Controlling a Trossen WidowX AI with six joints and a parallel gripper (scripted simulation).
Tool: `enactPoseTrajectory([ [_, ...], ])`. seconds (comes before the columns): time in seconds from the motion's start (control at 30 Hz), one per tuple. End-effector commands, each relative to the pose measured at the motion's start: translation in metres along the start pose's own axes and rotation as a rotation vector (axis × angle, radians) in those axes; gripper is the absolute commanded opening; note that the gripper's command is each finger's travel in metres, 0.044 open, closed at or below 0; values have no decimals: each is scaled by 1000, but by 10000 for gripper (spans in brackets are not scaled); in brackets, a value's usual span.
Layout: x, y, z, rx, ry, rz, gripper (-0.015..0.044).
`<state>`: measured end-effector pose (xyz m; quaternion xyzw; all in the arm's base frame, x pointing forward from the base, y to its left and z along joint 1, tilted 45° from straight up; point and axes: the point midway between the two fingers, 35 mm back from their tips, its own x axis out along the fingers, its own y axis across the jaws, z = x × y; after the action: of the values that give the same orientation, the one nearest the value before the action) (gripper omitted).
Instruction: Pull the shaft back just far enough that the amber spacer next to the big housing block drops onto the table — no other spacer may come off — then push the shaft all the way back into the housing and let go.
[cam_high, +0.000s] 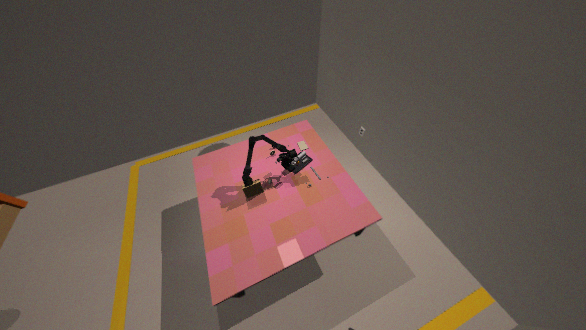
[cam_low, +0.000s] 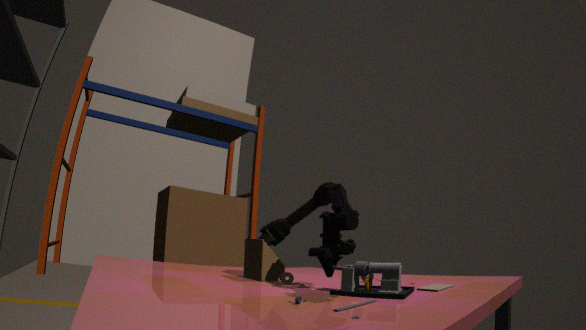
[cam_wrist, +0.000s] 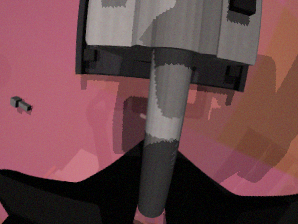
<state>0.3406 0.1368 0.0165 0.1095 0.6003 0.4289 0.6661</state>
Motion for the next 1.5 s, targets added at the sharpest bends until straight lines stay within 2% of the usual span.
enactPoseTrajectory([
  [0.0,0,0,0,0,0,0,0],
  [1.47,0,0,11,-1,1,-3,0],
])
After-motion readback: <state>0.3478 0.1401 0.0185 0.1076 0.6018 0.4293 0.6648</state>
